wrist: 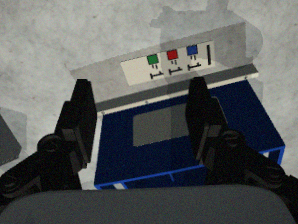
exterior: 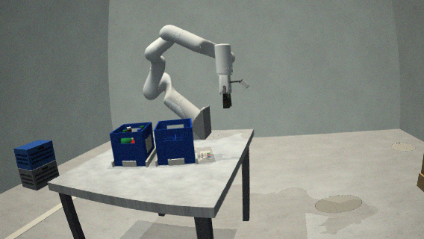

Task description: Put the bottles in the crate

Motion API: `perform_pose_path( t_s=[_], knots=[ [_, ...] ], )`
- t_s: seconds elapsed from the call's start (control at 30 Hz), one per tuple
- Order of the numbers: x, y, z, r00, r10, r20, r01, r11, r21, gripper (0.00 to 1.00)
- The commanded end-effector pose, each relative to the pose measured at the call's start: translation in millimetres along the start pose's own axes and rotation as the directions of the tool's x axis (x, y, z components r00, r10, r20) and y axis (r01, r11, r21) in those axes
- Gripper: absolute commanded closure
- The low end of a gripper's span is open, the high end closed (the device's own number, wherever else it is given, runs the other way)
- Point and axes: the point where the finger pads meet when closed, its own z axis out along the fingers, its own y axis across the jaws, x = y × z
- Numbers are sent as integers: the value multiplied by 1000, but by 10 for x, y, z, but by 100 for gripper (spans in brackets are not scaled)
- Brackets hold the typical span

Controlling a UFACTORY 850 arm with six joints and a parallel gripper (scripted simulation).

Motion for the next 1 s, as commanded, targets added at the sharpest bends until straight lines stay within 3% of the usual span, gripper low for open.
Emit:
perform_pose_path(
  t_s=[0.0, 0.13, 0.97],
  knots=[
    [3, 5, -12, 992, -125, -1, 125, 992, 2, 35],
    [3, 5, -12, 968, -250, -2, 250, 968, 2, 35],
    [3, 5, -12, 969, -249, -2, 249, 969, 2, 35]
  ],
)
